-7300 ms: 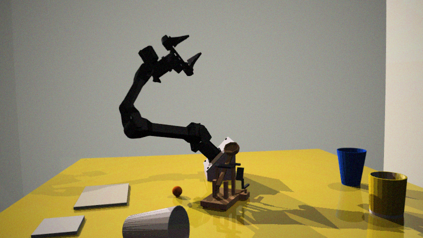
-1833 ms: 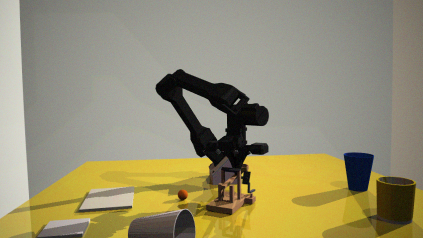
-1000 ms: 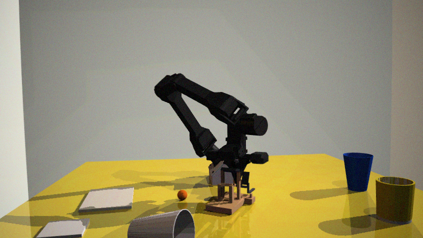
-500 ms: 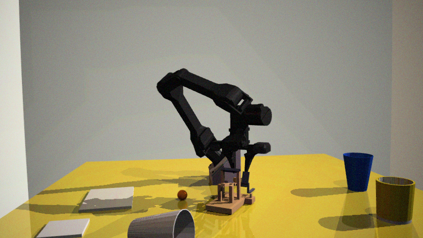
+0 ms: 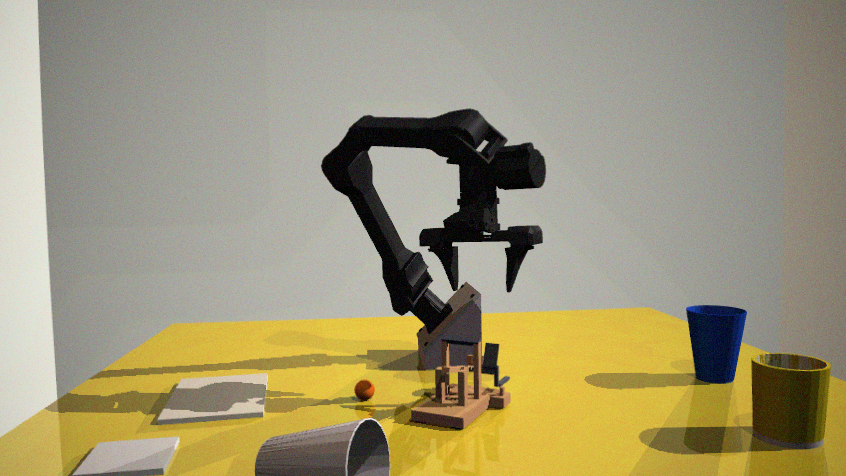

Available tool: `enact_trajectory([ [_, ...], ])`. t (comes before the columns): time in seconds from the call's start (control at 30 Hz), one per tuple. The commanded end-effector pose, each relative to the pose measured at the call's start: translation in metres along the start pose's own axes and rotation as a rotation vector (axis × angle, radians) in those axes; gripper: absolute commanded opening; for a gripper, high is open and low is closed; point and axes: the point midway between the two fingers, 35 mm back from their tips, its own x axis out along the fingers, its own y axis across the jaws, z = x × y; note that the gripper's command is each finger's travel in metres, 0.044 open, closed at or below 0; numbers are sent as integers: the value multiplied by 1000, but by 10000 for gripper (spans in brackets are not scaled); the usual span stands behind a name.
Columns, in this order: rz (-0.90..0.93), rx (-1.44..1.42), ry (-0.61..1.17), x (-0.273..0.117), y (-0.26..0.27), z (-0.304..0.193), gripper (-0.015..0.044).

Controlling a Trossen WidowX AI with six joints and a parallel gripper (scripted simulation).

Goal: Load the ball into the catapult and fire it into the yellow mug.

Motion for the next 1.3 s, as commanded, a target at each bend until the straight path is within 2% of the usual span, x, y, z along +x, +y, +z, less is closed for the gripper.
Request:
enact_trajectory([
  [0.0,-12,3,9,11,0,26,440],
  [0.13,-21,10,8,33,-8,95,440],
  [0.2,-26,12,7,38,-12,107,440],
  [0.37,-26,12,7,40,-12,107,440],
  [0.53,-27,12,6,83,-13,107,440],
  [1.27,-26,13,5,111,-13,108,440],
])
